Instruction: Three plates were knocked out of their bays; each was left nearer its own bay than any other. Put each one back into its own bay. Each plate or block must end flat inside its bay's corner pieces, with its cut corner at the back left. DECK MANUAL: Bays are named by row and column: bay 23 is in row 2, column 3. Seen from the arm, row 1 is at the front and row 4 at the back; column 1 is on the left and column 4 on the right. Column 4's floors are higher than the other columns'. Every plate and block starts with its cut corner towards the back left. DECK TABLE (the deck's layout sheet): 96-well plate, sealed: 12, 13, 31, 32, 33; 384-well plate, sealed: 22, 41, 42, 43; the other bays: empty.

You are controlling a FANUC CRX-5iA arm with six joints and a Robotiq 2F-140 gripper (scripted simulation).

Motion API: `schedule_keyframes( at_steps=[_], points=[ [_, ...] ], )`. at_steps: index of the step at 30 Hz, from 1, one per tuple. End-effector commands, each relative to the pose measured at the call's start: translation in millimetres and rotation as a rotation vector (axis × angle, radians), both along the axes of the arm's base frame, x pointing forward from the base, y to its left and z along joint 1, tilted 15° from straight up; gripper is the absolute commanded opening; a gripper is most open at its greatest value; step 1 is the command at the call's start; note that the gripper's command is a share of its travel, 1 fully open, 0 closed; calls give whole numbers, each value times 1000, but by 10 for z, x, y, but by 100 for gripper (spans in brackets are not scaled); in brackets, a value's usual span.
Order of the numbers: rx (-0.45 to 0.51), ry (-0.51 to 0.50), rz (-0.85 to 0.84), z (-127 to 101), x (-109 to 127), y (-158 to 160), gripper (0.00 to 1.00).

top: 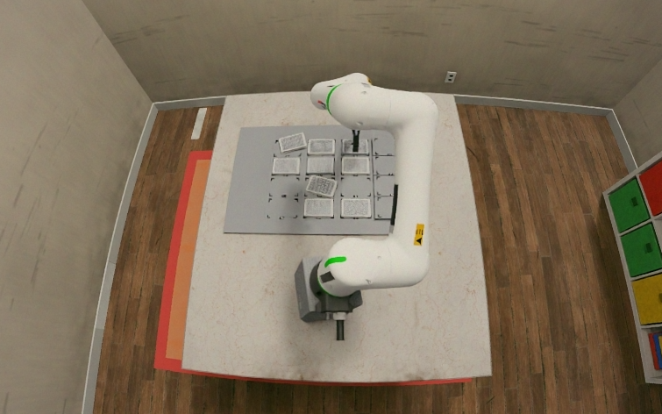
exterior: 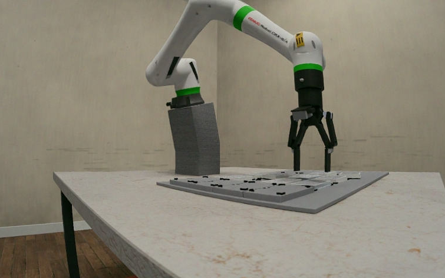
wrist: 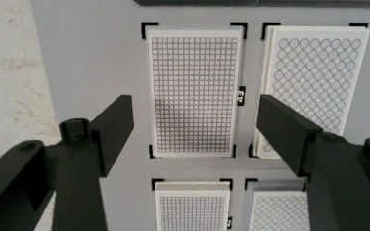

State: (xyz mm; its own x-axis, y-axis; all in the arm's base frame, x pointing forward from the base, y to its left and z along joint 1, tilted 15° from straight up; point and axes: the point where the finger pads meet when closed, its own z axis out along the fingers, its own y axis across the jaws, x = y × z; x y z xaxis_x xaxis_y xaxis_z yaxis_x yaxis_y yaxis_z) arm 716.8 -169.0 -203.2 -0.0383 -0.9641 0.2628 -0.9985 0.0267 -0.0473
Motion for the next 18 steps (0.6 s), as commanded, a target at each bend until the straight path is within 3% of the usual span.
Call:
schedule_keyframes(
  at_steps=[1,5,13,18],
  points=[
    [0,-2,1,13,11,3,70],
    [0,-2,1,13,11,3,70],
    [-10,66,250,-70,47,311,70],
    [-10,66,250,-101,63,426,70]
  ],
)
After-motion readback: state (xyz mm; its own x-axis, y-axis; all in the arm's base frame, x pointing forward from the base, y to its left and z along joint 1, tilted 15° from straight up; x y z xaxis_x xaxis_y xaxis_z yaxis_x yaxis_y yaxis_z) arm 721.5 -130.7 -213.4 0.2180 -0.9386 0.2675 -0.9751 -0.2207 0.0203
